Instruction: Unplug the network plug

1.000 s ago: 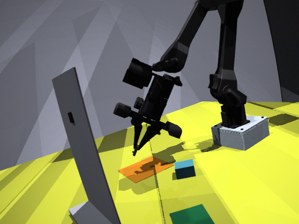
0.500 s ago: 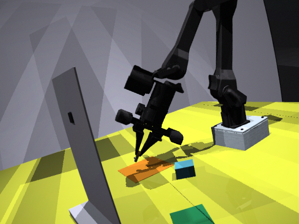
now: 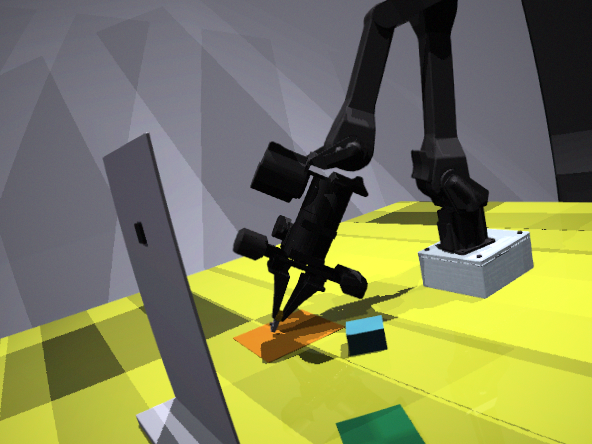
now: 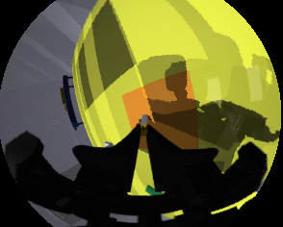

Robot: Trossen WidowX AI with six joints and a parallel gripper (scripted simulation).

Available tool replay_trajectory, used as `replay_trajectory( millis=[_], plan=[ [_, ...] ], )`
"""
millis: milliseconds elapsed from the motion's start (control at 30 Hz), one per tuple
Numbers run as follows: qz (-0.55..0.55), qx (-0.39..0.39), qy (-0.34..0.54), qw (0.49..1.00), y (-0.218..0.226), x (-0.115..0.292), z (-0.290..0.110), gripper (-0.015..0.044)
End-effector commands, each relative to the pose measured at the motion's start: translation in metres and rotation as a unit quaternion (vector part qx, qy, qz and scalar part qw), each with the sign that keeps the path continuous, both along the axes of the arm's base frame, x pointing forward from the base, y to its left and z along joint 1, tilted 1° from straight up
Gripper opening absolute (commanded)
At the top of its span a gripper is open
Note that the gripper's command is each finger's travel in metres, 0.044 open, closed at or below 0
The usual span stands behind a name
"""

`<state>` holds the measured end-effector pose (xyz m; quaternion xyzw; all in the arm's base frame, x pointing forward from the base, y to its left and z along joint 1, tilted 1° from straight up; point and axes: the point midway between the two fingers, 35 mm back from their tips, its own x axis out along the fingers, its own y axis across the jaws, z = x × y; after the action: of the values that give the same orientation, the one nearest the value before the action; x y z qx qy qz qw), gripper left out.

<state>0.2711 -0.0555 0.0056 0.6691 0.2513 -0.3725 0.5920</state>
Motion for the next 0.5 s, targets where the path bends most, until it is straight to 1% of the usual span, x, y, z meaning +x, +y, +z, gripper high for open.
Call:
replay_trajectory(
  millis=[0, 467],
  plan=[
    [0.000, -0.001, 0.004, 1.000, 0.0000, -0.0021, -0.0047, 0.0000],
    [0.000, -0.001, 0.004, 1.000, 0.0014, 0.0008, -0.0079, 0.0000]
  ],
)
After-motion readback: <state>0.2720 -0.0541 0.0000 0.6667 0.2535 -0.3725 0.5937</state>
